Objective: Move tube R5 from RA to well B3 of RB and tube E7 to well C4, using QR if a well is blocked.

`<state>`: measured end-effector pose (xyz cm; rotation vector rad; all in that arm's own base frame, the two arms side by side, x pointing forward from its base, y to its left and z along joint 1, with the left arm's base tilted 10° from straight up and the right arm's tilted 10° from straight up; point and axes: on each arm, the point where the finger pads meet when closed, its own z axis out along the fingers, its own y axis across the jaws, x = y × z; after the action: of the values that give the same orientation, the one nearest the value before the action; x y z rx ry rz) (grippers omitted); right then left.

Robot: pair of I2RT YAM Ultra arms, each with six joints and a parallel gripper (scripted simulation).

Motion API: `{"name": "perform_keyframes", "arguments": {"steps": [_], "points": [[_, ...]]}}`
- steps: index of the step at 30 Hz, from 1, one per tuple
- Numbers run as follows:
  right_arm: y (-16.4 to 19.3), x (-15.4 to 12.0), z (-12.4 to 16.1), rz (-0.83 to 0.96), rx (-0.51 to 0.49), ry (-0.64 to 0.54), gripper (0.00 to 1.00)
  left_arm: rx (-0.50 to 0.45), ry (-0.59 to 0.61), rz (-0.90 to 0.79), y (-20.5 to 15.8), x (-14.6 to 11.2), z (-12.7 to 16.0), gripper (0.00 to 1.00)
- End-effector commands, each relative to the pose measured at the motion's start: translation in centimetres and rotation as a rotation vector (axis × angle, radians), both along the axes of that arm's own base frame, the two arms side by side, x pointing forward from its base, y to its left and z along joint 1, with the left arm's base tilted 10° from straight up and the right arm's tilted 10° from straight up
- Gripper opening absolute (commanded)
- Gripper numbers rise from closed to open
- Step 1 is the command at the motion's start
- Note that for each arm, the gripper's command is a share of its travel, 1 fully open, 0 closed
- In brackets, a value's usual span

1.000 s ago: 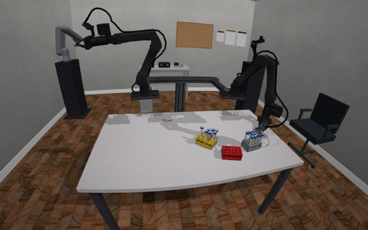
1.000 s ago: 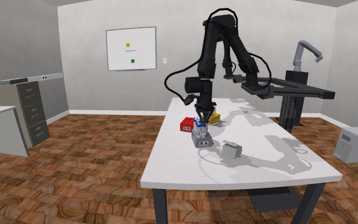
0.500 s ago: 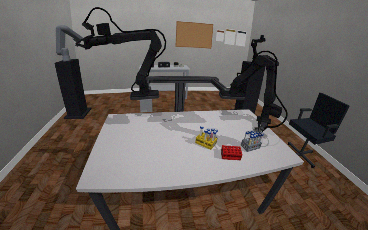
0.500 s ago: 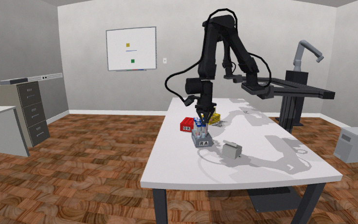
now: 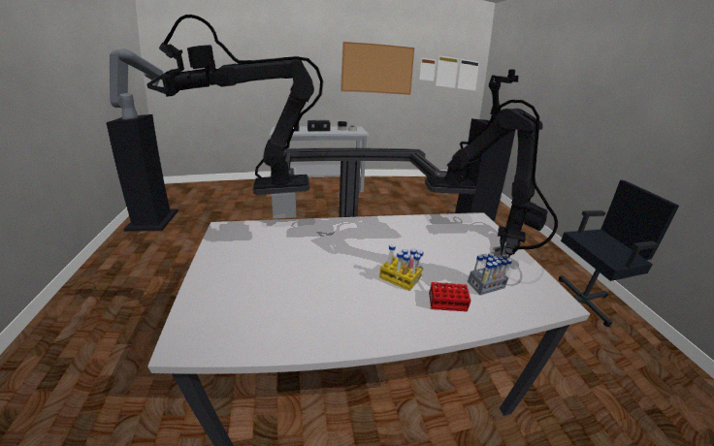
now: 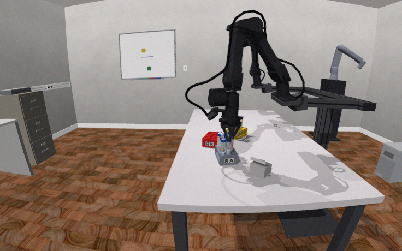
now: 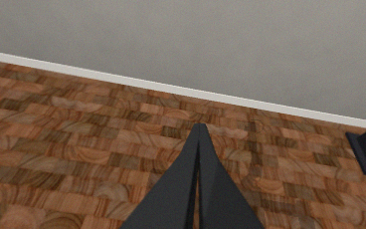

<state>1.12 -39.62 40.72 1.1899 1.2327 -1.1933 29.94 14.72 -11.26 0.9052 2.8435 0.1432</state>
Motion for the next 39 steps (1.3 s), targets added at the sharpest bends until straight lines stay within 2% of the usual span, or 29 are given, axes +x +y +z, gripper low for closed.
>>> {"name": "perform_keyframes", "arguments": {"steps": [1,23,24,27,39], "points": [[1.2,-0.8,2.5,-0.022,-0.05,-0.01,0.0,-0.011,0.014,-0.003,-0.7,-0.5,-0.7,0.3],[1.2,-0.8,2.5,-0.022,-0.05,-0.01,0.0,0.004,-0.017,0.001,0.3,1.2,-0.1,0.3],[1.2,-0.8,2.5,-0.022,-0.05,-0.01,0.0,0.005,-0.019,0.001,0.4,1.2,-0.1,0.0],[1.2,-0.8,2.5,-0.022,-0.05,-0.01,0.0,0.001,-0.007,0.002,0.2,0.5,-0.4,0.0],[1.2,-0.8,2.5,-0.022,-0.05,-0.01,0.0,0.001,-0.007,0.002,0.2,0.5,-0.4,0.0]]}}
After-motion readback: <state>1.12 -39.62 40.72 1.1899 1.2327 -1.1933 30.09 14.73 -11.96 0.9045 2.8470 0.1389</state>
